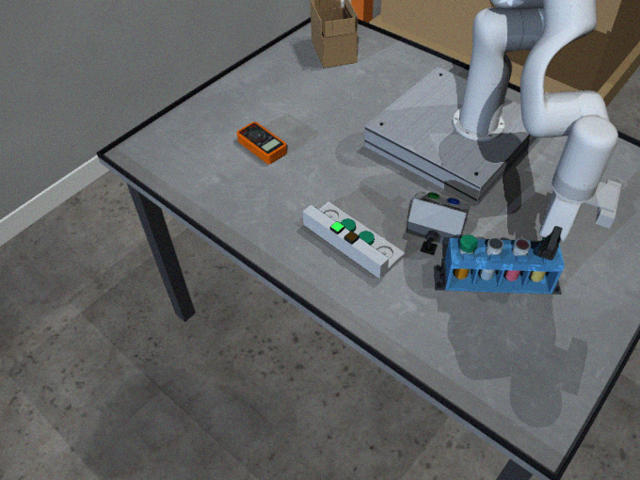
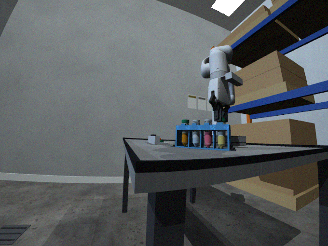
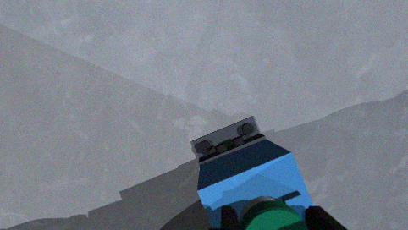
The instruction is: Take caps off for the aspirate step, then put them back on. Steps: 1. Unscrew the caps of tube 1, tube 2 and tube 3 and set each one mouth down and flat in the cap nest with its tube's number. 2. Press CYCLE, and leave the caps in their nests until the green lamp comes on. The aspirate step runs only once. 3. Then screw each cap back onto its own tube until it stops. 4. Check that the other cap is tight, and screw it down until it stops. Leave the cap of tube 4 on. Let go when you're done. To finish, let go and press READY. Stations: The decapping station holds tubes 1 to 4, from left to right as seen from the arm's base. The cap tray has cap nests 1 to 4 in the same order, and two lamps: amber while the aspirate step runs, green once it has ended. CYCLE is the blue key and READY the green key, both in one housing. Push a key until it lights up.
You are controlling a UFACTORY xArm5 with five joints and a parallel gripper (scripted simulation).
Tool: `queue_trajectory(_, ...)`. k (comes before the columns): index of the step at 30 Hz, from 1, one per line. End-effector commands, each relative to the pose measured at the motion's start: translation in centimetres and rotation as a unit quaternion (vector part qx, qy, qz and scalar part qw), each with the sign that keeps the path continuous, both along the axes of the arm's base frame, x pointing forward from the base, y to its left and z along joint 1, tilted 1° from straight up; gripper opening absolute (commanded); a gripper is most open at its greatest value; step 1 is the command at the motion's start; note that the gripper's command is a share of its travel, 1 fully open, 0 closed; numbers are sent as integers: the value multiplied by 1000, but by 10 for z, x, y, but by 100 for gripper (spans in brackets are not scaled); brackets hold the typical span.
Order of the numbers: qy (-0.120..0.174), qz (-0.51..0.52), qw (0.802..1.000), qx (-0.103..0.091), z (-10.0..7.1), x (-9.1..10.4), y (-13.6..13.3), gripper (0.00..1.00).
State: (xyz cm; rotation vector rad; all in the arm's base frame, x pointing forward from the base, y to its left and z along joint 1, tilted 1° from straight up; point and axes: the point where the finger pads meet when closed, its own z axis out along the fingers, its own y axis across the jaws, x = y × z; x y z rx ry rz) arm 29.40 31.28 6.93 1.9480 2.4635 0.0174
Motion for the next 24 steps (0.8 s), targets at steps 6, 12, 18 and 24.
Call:
queue_trajectory(6,2,-1,1000,6,2,1,2,46)
queue_trajectory(12,0,99,995,5,3,1,2,46)
queue_trajectory(18,-1,197,980,4,3,1,2,46)
queue_trajectory(24,-3,294,956,4,3,1,2,46)
